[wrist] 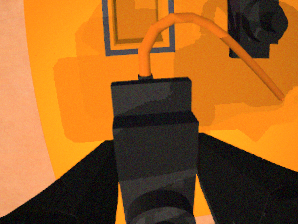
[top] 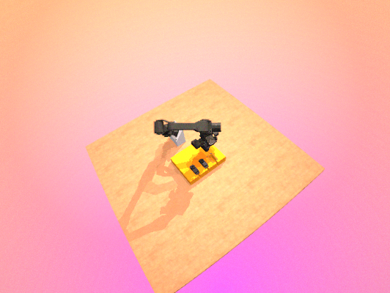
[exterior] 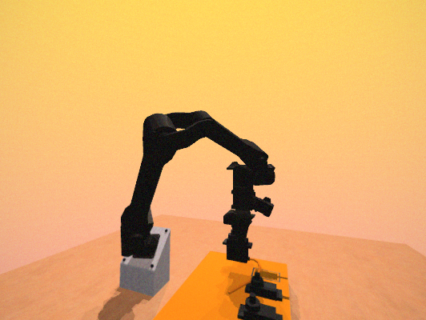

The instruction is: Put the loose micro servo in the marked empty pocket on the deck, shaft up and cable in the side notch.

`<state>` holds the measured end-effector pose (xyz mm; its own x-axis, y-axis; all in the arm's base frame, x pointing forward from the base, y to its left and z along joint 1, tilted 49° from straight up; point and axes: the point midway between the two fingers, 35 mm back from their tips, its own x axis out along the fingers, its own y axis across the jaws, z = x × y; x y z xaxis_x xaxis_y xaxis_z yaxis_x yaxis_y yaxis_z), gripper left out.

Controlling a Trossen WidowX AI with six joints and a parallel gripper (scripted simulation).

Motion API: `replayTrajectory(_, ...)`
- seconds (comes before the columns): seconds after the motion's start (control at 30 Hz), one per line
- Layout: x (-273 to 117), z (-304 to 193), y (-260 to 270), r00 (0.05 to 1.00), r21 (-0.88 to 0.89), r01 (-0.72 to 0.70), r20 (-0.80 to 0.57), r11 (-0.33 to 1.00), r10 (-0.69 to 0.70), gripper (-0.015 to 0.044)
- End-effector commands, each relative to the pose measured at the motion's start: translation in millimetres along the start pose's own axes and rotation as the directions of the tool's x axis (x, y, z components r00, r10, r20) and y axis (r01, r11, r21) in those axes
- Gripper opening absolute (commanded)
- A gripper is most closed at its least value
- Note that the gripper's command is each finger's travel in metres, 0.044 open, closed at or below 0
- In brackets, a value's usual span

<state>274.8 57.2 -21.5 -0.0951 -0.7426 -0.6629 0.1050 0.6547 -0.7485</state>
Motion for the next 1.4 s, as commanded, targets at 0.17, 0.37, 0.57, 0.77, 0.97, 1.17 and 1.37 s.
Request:
replayTrajectory(0.17,-3,37,0,1.000,0.002,-0.004,0.010,1.000,0.004,0.0000)
replayTrajectory(0.37,-4,60,-1,1.000,0.003,-0.004,0.011,1.000,0.004,0.0000)
replayTrajectory(0.57,-4,76,-1,1.000,0.004,-0.004,0.012,1.000,0.004,0.0000)
replayTrajectory(0.77,0,76,-1,1.000,0.004,-0.004,0.012,1.000,0.004,0.0000)
replayTrajectory(0.97,9,76,-1,1.000,0.004,-0.003,0.012,1.000,0.003,0.0000)
replayTrajectory(1.17,16,76,-1,1.000,0.004,-0.003,0.012,1.000,0.003,0.0000)
replayTrajectory(1.37,16,76,-1,1.000,0.004,-0.003,0.012,1.000,0.003,0.0000)
